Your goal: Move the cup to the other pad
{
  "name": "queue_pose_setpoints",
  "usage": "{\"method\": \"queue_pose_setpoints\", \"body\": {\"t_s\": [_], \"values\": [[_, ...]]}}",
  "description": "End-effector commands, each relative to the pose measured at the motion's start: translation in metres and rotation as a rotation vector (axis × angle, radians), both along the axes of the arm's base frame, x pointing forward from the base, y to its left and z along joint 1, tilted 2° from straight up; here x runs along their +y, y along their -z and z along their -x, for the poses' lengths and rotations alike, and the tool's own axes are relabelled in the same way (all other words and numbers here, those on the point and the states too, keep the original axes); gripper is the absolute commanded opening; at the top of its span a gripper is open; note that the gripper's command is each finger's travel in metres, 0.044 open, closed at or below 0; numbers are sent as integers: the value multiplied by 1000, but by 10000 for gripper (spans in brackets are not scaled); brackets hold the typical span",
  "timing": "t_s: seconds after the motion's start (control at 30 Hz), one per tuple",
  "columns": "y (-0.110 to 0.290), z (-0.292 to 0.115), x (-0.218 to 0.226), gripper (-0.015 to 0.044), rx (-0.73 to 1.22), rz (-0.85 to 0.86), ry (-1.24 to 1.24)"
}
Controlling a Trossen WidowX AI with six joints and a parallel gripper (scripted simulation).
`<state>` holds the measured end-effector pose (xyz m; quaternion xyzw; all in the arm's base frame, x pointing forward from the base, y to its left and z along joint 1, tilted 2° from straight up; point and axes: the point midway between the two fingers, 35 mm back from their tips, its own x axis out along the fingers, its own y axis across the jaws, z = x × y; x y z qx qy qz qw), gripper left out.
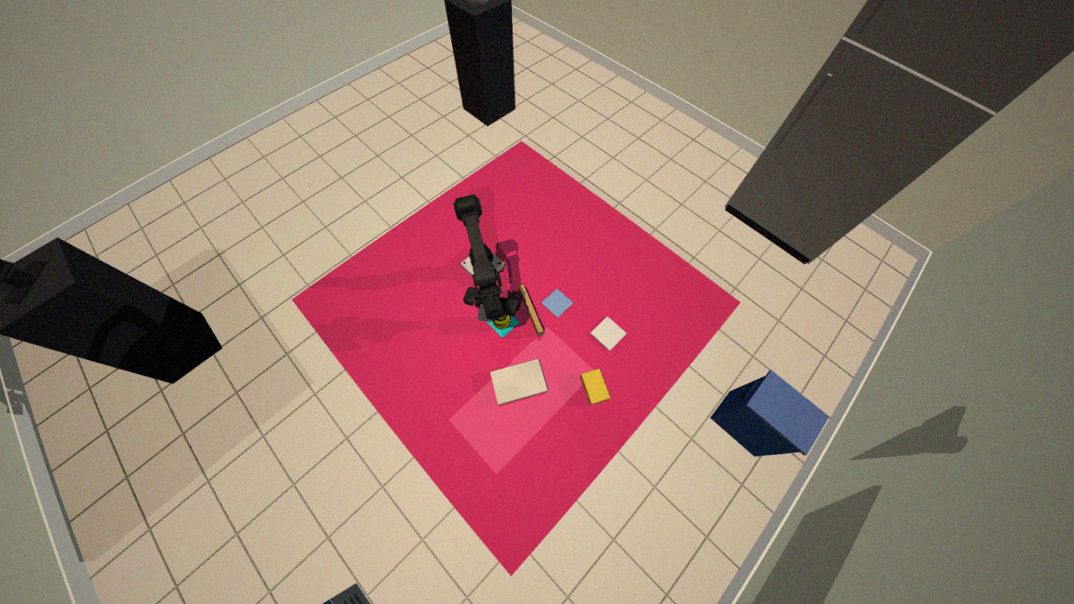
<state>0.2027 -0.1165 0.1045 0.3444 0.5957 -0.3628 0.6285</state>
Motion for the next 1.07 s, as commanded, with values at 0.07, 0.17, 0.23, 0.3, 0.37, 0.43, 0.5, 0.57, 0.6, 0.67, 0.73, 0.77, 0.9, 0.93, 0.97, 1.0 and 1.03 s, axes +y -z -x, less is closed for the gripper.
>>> {"method": "queue_pose_setpoints", "body": {"t_s": [0.07, 0.17, 0.23, 0.3, 0.37, 0.43, 0.5, 0.57, 0.6, 0.67, 0.73, 0.77, 0.9, 0.93, 0.97, 1.0, 1.03], "values": [[1, 0, 0, 304, 2, -1, 0], [0, 0, 0, 383, 2, -1, 0], [-2, 0, 0, 435, 1, -1, 0], [-7, 0, 0, 440, 1, -1, -1], [-14, -1, 0, 440, 0, -1, -1], [-21, -1, 0, 440, -1, -1, -2], [-27, -1, 0, 440, -1, -1, -3], [-34, 0, 0, 440, -2, -1, -3], [-37, 0, 1, 440, -2, -1, -4], [-43, 0, 1, 440, -3, -1, -4], [-50, 0, 1, 440, -3, -1, -5], [-53, 0, 1, 440, -4, -2, -5], [-64, 2, 1, 440, -5, -2, -6], [-64, 2, 1, 440, -5, -2, -6], [-64, 2, 1, 440, -5, -2, -6], [-59, 1, 1, 440, -2, 2, 0], [-59, 1, 1, 440, -2, 2, 0]]}}
